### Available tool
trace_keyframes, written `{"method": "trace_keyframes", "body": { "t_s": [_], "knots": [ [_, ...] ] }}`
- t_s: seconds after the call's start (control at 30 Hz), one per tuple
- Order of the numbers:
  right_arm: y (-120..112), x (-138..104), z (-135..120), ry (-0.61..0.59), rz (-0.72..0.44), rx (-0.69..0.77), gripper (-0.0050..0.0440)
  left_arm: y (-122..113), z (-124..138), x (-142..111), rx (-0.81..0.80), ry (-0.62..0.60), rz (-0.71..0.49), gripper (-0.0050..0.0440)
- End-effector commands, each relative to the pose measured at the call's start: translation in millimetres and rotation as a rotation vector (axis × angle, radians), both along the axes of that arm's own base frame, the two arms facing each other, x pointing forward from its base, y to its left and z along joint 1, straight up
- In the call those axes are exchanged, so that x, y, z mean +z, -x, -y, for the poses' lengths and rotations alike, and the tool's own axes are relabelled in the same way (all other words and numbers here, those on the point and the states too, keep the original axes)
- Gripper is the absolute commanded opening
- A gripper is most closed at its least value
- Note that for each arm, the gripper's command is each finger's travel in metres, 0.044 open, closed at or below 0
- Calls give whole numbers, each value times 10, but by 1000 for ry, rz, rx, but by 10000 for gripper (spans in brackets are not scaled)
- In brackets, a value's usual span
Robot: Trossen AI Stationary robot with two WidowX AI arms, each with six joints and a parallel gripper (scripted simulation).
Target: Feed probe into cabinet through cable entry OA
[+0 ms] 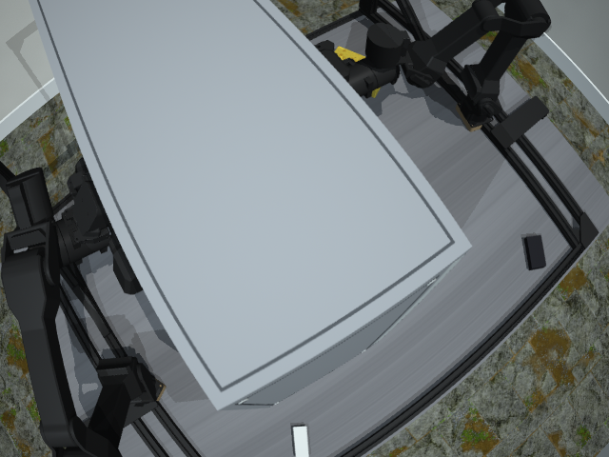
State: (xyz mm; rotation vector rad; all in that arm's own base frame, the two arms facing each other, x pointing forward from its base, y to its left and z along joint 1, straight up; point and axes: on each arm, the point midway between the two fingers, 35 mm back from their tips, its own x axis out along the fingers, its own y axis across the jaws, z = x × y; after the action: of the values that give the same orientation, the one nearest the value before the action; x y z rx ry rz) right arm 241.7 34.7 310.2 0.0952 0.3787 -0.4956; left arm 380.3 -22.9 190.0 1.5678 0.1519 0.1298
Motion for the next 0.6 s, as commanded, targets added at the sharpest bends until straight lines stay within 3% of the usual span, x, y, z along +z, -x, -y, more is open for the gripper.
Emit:
{"method": "trace_keyframes", "body": {
  "t_s": [0.0, 0.57],
  "knots": [
    [3, 7, 5, 0, 3, -3, 440, -78, -22, 29, -1, 3, 13, 0],
    [3, 7, 5, 0, 3, -3, 440, -156, -57, -21, -1, 4, 13, 0]
  ]
}}
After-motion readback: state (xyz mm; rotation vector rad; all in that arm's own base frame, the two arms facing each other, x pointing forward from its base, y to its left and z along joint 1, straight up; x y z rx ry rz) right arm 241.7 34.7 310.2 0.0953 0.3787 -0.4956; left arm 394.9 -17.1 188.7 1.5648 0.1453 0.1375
